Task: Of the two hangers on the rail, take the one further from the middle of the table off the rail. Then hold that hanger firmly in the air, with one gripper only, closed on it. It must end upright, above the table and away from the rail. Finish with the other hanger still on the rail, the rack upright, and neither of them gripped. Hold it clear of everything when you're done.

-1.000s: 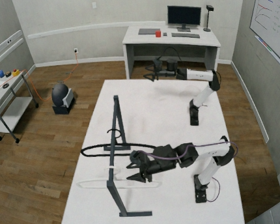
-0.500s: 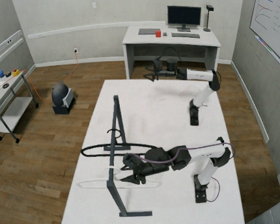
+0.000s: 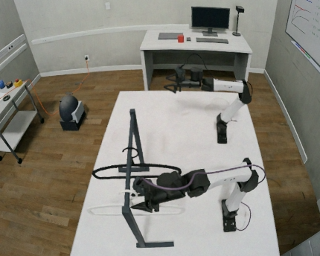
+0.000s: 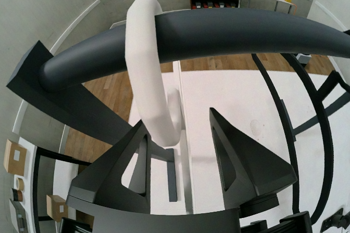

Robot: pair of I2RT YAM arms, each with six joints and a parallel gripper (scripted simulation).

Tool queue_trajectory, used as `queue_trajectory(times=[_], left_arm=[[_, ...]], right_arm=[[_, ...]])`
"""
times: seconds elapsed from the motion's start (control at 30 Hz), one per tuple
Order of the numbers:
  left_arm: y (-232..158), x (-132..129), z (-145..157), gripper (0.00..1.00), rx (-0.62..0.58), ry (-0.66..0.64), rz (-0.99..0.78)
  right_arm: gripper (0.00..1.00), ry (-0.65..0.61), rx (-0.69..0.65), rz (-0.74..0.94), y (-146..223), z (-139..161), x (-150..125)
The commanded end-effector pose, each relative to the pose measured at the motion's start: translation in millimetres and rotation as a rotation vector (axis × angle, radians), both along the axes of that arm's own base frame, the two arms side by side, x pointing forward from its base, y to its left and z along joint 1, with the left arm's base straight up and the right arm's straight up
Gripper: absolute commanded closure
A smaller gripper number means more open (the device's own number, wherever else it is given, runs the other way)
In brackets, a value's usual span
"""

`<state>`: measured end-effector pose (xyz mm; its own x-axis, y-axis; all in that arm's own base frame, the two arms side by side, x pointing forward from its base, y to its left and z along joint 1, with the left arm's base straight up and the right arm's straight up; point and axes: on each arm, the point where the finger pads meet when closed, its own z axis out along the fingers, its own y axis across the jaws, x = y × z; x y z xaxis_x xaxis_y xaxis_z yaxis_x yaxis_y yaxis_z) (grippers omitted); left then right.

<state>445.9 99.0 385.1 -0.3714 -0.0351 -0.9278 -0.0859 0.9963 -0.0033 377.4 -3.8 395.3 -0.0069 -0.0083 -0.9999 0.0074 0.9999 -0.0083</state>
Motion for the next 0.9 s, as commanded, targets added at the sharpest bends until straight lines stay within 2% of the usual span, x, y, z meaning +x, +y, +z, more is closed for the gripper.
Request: queue_trajectory(times=[0.0, 0.2, 0.27, 0.3, 0.37, 0.47, 0.7, 0.73, 0.87], left_arm=[[0.6, 3.5, 22.7, 0.46, 0.013, -0.063, 0.009], [0.8, 18.3, 13.4, 0.46, 0.009, -0.052, 0.006], [2.2, 17.4, 14.4, 0.46, 0.010, -0.054, 0.009], [-0.6, 8.2, 29.0, 0.46, 0.019, -0.085, 0.007], [-1.6, 6.2, 32.1, 0.46, 0.020, -0.092, 0.005], [0.3, 11.6, 10.0, 0.46, 0.009, -0.039, 0.001], [0.3, 11.6, 10.0, 0.46, 0.009, -0.039, 0.001], [0.3, 11.6, 10.0, 0.56, 0.009, -0.039, 0.001], [0.3, 11.6, 10.0, 0.56, 0.009, -0.039, 0.001]], right_arm=[[0.00, -0.018, -0.001, -0.001, -0.1, 7.0, -1.7], [0.00, -0.018, -0.001, -0.001, -0.1, 7.0, -1.7], [0.00, -0.018, -0.001, -0.001, -0.1, 7.0, -1.7], [0.00, -0.018, -0.001, -0.001, -0.1, 7.0, -1.7], [0.00, -0.018, -0.001, -0.001, -0.1, 7.0, -1.7], [0.00, -0.018, -0.001, -0.001, -0.1, 7.0, -1.7], [0.00, -0.018, -0.001, -0.001, -0.1, 7.0, -1.7], [0.00, -0.018, -0.001, -0.001, -0.1, 7.0, -1.7], [0.00, -0.018, -0.001, -0.001, -0.1, 7.0, -1.7]])
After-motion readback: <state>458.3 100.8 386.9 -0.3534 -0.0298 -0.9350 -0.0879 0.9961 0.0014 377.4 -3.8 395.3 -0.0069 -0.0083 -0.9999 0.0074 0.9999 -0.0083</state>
